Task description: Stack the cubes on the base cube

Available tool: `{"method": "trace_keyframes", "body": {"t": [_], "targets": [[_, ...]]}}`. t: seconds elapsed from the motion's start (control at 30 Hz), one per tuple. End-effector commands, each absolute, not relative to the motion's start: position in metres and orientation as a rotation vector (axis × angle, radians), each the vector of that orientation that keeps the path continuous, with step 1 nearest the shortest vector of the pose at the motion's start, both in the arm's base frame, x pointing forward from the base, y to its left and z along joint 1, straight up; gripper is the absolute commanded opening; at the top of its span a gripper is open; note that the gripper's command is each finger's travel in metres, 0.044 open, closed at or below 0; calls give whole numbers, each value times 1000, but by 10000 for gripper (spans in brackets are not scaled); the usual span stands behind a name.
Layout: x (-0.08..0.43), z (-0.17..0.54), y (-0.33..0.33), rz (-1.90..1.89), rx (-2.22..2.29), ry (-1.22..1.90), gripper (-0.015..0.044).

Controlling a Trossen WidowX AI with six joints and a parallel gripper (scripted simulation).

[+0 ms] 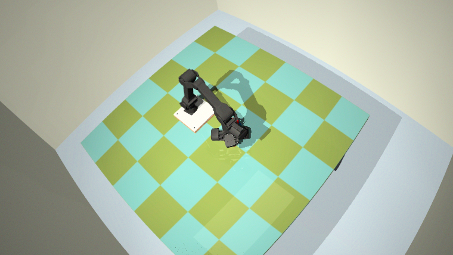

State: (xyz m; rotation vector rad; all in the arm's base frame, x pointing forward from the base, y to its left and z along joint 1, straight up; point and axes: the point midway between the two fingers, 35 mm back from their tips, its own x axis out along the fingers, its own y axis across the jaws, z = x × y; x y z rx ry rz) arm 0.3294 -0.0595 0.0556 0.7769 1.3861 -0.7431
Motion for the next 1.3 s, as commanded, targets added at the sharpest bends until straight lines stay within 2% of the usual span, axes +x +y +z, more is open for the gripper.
{"method": "trace_keyframes", "body": {"t": [0.0, 0.2, 0.4, 1.27], "targets": [[327, 46, -59, -752, 777, 1395, 265], [327, 39, -59, -752, 777, 1395, 265], [327, 39, -59, -752, 777, 1395, 108], [331, 99, -59, -753, 775, 1395, 105]]}}
